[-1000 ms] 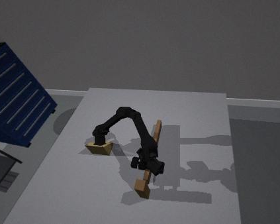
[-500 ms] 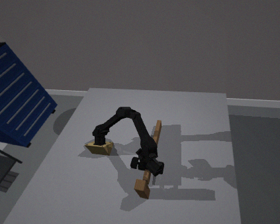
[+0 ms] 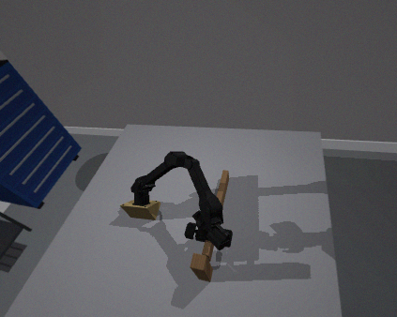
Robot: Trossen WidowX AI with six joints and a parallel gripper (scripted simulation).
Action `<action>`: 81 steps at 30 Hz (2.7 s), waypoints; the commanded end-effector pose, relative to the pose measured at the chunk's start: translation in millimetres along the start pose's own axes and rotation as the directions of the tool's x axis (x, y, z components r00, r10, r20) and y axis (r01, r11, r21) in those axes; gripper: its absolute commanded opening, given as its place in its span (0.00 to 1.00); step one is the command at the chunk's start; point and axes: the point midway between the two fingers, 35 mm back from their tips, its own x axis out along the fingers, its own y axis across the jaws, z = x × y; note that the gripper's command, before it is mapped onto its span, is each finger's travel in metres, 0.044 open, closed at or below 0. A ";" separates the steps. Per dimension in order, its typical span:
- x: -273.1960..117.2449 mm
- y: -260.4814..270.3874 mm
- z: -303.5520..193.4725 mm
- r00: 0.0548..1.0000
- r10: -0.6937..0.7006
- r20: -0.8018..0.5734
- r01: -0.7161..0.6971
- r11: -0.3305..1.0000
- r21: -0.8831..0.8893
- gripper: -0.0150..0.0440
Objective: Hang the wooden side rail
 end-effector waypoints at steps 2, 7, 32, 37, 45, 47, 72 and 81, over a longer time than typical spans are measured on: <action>-4.5 -1.6 -3.1 1.000 -0.008 -0.009 0.008 1.000 -0.007 0.25; -4.9 -2.0 -3.4 1.000 -0.008 -0.009 0.008 1.000 -0.007 0.25; -6.9 -3.9 -5.3 1.000 -0.008 -0.009 0.008 1.000 -0.007 0.25; -7.3 -4.3 -5.7 1.000 -0.008 -0.009 0.008 1.000 -0.007 0.25; -7.3 -4.9 -6.4 1.000 -0.008 -0.009 0.008 1.000 -0.007 0.25; -7.2 -4.7 -6.6 1.000 -0.008 -0.009 0.008 1.000 -0.007 0.25; -4.4 -2.0 -9.5 1.000 -0.008 -0.009 0.008 1.000 -0.007 0.25; -3.4 -1.0 -10.6 1.000 -0.008 -0.009 0.008 1.000 -0.007 0.25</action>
